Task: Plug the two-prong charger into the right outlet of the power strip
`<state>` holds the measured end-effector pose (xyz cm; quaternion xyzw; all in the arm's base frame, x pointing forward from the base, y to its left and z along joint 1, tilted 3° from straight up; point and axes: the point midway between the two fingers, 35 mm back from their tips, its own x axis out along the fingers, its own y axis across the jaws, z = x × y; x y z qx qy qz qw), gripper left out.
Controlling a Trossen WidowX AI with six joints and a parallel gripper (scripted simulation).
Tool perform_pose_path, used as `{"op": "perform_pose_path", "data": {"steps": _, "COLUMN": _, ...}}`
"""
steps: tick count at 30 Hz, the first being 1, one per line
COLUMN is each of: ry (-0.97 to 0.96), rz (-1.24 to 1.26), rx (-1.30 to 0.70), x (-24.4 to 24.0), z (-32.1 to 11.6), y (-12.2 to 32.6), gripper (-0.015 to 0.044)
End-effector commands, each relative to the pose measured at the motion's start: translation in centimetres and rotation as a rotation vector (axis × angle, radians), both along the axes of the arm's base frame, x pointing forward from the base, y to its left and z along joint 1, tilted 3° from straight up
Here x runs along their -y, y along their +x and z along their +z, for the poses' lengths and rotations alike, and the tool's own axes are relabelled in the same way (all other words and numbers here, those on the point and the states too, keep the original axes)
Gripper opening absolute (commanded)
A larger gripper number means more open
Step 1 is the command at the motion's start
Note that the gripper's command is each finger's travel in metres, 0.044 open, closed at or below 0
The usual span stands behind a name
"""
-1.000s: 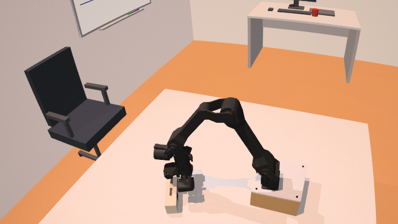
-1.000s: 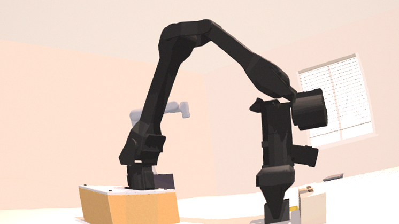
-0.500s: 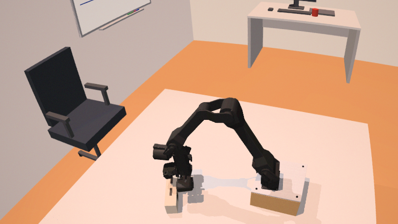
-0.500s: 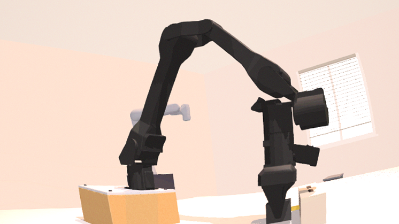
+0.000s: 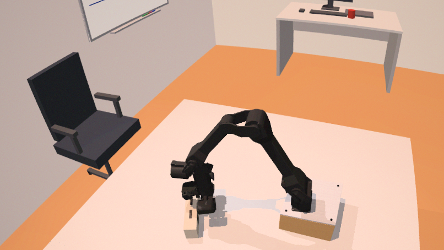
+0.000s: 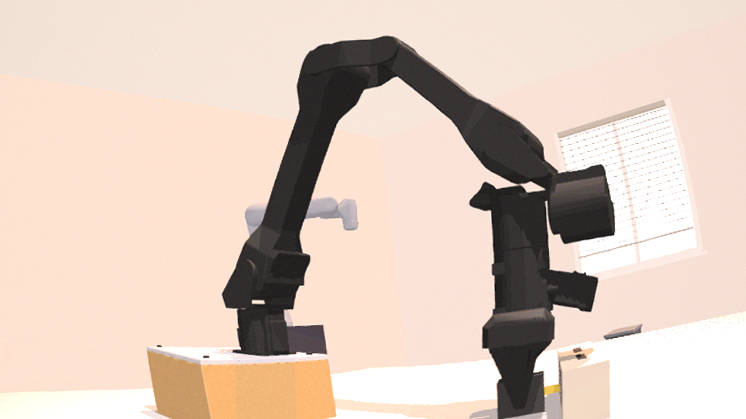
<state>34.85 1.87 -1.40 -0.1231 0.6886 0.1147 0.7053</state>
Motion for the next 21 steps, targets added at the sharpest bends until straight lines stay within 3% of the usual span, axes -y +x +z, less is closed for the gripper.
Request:
{"op": "perform_pose_path", "data": {"steps": 1, "ry": 0.004, "rz": -0.006, "rx": -0.001, "x": -0.09, "z": 0.01, "y": 0.04, "gripper": 0.0}}
{"op": "perform_pose_path", "data": {"steps": 21, "ry": 0.004, "rz": -0.006, "rx": -0.001, "x": -0.26, "z": 0.09, "y": 0.57, "gripper": 0.0}}
